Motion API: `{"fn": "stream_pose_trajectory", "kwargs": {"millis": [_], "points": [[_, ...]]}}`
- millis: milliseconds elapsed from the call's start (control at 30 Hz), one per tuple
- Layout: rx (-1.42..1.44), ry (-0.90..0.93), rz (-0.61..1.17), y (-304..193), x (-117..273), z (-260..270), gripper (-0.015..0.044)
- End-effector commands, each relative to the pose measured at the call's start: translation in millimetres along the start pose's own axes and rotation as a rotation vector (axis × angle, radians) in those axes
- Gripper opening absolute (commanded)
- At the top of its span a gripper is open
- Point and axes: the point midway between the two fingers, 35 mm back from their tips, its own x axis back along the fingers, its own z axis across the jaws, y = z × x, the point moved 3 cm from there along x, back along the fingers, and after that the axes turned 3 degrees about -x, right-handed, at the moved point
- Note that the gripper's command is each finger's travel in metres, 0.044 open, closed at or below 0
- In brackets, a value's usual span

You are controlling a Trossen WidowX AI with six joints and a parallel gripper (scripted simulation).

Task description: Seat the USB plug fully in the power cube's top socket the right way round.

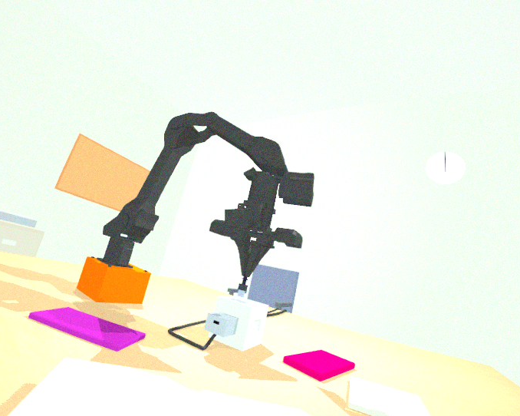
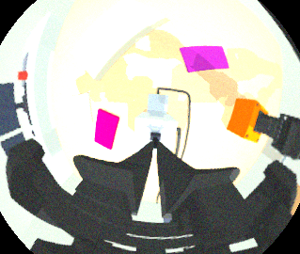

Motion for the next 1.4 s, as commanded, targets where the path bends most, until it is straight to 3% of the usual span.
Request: {"fn": "stream_pose_trajectory", "kwargs": {"millis": [0, 1367], "points": [[-0.006, -0.001, 0.006, -0.7, -0.7, -0.2, 0.0], [-0.008, -0.001, 0.008, -0.6, -5.7, -0.3, 0.0]]}}
